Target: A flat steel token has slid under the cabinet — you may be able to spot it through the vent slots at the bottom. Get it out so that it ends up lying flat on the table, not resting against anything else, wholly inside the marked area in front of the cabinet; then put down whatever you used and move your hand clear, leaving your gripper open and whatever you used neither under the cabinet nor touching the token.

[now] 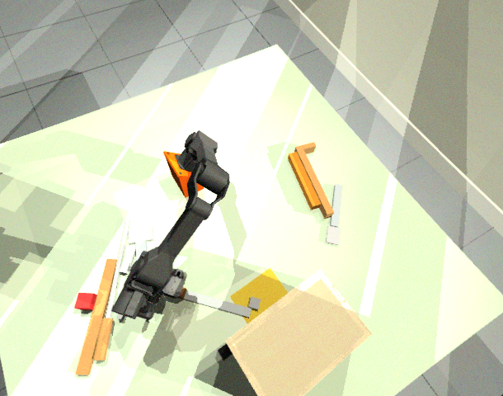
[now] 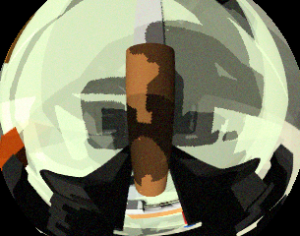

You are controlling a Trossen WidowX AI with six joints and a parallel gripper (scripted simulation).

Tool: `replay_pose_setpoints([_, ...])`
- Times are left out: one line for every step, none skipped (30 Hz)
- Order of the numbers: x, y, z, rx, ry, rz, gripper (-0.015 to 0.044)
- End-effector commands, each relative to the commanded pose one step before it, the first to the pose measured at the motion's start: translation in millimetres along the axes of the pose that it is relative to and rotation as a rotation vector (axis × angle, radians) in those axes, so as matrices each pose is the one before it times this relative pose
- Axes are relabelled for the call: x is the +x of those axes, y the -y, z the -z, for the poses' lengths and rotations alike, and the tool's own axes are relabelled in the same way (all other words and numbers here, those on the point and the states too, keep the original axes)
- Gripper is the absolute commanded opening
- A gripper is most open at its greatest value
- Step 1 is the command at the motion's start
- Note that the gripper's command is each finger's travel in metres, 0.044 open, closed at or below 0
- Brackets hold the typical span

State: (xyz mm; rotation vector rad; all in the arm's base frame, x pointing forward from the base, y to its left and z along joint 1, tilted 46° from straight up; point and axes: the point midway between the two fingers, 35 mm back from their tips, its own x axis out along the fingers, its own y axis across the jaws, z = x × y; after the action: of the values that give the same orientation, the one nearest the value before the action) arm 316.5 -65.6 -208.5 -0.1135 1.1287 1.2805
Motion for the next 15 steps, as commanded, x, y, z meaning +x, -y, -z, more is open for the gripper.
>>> replay_pose_setpoints([-1.98,0.44,9.42,0.0029,0.00265,0.00145,0.0])
replay_pose_setpoints([-0.14,0.02,2.06,0.0,-0.00007,0.00008,0.0])
replay_pose_setpoints([-0.13,0.02,2.07,0.0,-0.00008,0.00009,0.0])
replay_pose_setpoints([-0.12,0.02,2.09,0.0,-0.00009,0.00009,0.0])
replay_pose_setpoints([-0.11,0.02,2.09,0.0,-0.0001,0.00009,0.0])
replay_pose_setpoints([-0.1,0.02,2.09,0.0,-0.00011,0.00009,0.0])
replay_pose_setpoints([-0.09,0.02,2.09,0.0,-0.00011,0.00009,0.0])
replay_pose_setpoints([-0.09,0.02,2.07,0.0,-0.00012,0.0001,0.0])
replay_pose_setpoints([-0.08,0.02,2.07,0.0,-0.00012,0.0001,0.0])
replay_pose_setpoints([-0.08,0.02,2.06,0.0,-0.00012,0.0001,0.0])
replay_pose_setpoints([-0.07,0.03,2.05,0.0,-0.00013,0.0001,0.0])
replay_pose_setpoints([-0.07,0.04,2.05,0.0,-0.00013,0.0001,0.0])
replay_pose_setpoints([-0.07,0.04,2.02,0.0,-0.00013,0.0001,0.0])
replay_pose_setpoints([-0.06,0.03,2.01,0.0,-0.00012,0.00008,0.0])
replay_pose_setpoints([-0.05,0.02,2.01,0.0,-0.00011,0.00007,0.0])
